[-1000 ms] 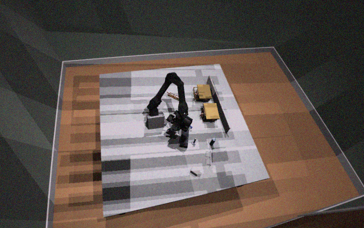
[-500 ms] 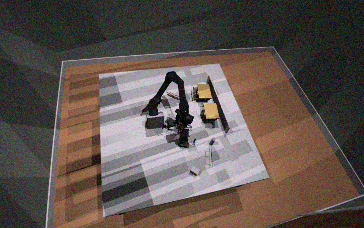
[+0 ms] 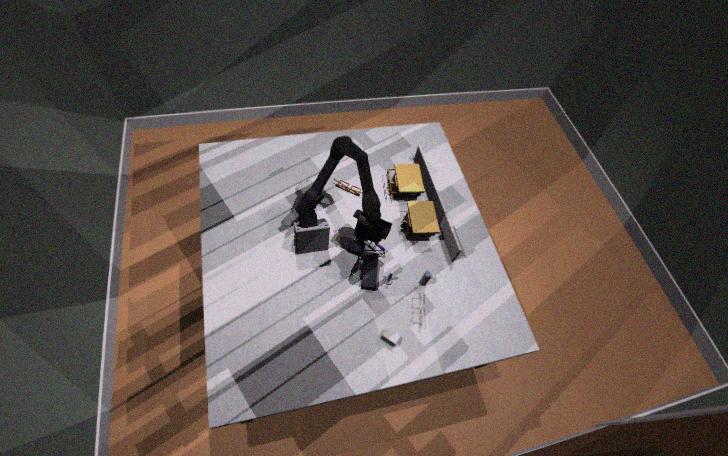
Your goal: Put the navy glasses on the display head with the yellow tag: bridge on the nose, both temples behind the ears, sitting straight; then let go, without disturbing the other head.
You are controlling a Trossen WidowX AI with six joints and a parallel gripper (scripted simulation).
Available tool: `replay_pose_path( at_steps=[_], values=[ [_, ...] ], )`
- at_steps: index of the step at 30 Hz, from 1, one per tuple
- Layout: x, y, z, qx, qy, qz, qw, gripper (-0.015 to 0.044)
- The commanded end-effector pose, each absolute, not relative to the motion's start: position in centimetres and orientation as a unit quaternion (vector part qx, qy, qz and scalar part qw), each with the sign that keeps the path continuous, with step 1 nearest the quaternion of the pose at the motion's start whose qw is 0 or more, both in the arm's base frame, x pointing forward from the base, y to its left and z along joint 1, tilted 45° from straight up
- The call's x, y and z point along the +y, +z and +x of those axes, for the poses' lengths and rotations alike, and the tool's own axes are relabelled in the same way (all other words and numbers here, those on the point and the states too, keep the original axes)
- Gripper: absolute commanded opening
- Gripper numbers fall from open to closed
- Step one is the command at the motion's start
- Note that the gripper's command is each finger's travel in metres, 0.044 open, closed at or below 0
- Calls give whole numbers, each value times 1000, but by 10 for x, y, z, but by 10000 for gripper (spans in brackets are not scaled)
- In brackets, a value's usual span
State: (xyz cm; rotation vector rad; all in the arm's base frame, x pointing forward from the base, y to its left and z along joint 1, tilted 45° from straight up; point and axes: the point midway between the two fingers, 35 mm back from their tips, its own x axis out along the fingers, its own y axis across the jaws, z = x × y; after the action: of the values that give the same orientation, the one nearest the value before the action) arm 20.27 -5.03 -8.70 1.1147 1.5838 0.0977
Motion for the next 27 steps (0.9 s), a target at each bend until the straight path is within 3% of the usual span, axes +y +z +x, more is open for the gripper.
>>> replay_pose_path(
  at_steps=[1,14,27],
  values=[
    [-46,-70,229,574,337,164,729,200],
    [-35,-59,242,397,534,-129,735,200],
    [-24,-49,254,160,647,-398,631,200]
  ],
)
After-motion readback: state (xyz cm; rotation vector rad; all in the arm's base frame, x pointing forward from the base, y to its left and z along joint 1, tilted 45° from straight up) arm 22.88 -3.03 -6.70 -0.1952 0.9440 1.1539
